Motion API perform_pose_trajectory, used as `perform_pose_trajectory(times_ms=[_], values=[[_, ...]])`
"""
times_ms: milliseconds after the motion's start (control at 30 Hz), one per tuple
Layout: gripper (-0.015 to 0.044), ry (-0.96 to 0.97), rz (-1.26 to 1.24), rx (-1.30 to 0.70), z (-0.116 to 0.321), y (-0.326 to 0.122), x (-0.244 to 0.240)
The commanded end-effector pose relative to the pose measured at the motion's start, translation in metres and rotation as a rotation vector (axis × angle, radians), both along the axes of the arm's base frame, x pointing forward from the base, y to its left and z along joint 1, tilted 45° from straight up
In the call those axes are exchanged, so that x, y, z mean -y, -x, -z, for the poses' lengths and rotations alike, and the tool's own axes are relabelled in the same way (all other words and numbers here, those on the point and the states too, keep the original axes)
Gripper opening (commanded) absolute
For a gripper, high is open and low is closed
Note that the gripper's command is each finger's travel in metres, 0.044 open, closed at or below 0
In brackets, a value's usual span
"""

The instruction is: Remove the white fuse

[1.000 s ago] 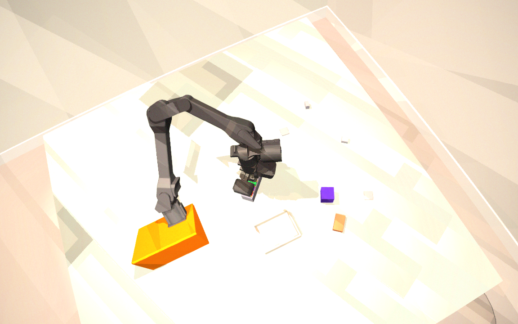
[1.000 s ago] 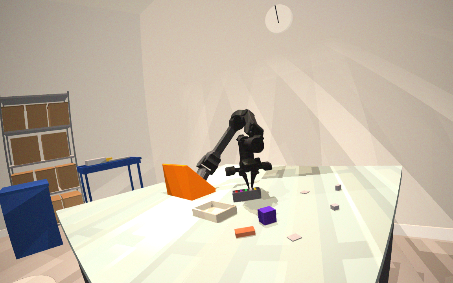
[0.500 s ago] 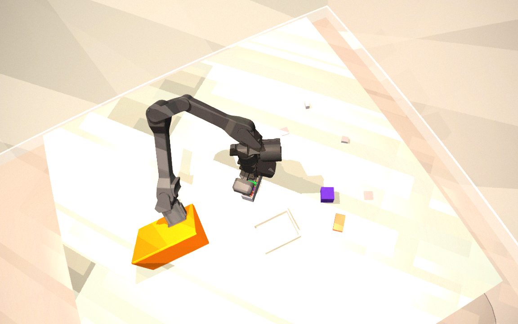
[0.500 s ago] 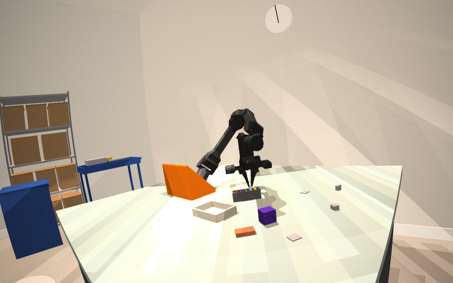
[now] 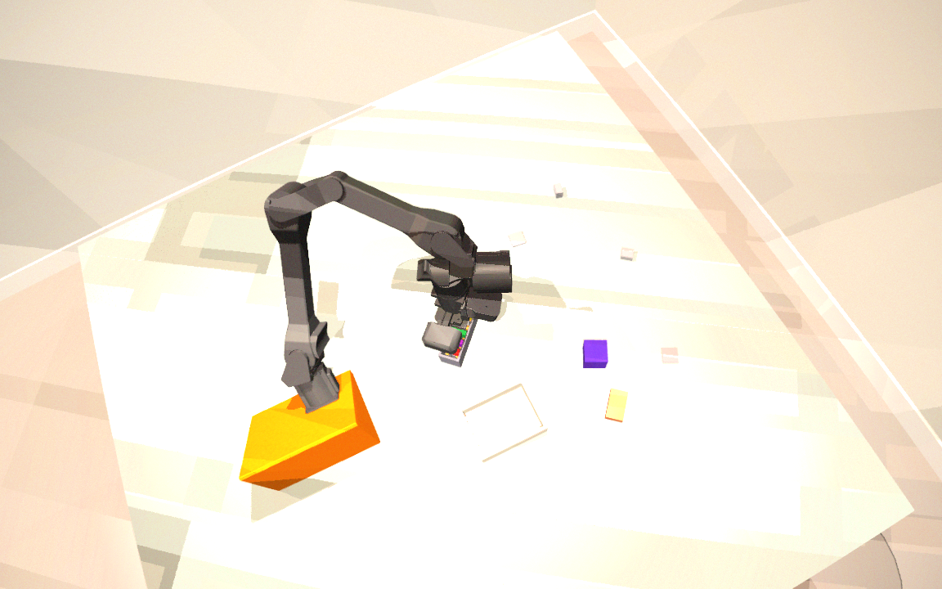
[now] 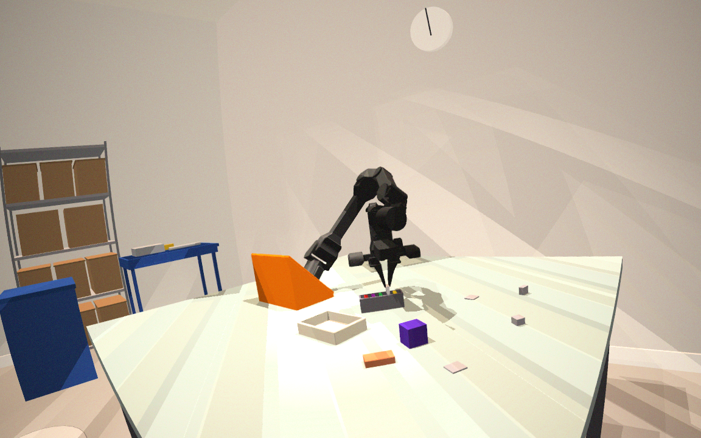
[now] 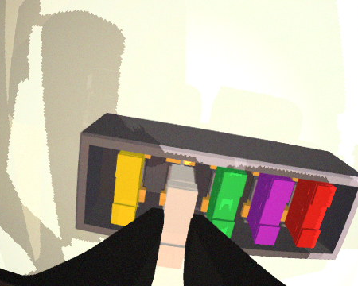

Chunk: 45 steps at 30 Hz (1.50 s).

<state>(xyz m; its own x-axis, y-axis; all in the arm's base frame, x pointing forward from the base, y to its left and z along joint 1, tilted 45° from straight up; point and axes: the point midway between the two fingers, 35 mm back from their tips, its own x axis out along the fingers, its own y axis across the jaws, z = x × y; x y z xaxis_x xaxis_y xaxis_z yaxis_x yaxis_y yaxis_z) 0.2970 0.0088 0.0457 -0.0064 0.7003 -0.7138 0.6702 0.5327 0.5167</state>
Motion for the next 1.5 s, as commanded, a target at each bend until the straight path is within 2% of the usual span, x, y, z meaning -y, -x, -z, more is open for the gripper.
perform_pose_trajectory(times_ms=[0,1467], values=[[0.0000,0.003,-0.003,0.002,-0.002,0.000,0.002],[0.0000,0.006,-0.001,0.001,-0.022,-0.002,0.033]])
